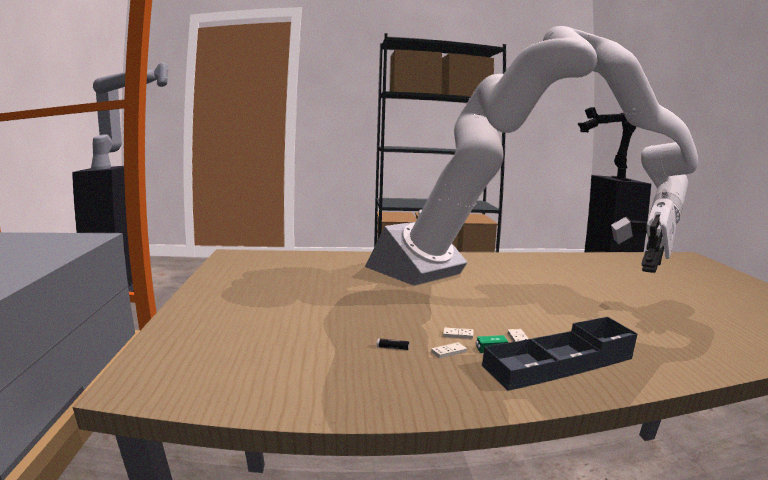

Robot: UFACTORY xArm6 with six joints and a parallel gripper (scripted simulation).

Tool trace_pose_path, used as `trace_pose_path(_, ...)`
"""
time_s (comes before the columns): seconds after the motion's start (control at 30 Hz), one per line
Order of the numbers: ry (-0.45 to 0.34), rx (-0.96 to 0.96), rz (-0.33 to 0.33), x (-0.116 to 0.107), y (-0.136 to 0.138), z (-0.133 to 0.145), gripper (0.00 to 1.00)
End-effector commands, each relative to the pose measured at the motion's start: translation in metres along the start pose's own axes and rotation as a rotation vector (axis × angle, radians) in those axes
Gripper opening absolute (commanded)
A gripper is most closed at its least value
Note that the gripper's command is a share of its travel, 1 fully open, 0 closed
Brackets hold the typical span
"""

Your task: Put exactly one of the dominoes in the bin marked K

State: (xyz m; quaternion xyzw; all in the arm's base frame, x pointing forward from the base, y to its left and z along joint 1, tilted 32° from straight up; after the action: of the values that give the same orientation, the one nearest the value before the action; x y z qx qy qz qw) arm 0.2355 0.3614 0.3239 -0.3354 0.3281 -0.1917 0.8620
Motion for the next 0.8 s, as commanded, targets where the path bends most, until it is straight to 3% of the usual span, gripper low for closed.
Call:
trace_pose_path(0.0, 0.064, 0.047, -0.001, 0.018, -0.01, 0.001, 0.07)
trace_pose_path(0.07, 0.064, 0.047, -0.001, 0.018, -0.01, 0.001, 0.07)
trace_pose_path(0.13, 0.137, 0.099, -0.008, 0.033, -0.018, 0.002, 0.07)
trace_pose_path(0.27, 0.137, 0.099, -0.008, 0.042, -0.023, -0.001, 0.07)
trace_pose_path(0.37, 0.247, 0.186, -0.021, 0.063, -0.036, -0.002, 0.07)
trace_pose_path(0.5, 0.247, 0.186, -0.021, 0.07, -0.04, -0.004, 0.07)
trace_pose_path(0.57, 0.322, 0.25, -0.032, 0.084, -0.05, -0.006, 0.07)
trace_pose_path(0.77, 0.354, 0.278, -0.036, 0.095, -0.058, -0.01, 0.07)
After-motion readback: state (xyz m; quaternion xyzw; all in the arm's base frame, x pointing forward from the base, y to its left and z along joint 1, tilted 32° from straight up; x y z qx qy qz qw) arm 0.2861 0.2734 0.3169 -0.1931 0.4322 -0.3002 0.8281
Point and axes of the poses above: the point where the finger pads meet when closed, its own x axis out along the fingers, its own y axis across the jaws, z = x × y, the point moved 6 cm from there along -x, back along the fingers, and after that the axes turned 5 degrees about -x, right-handed, at the moved point
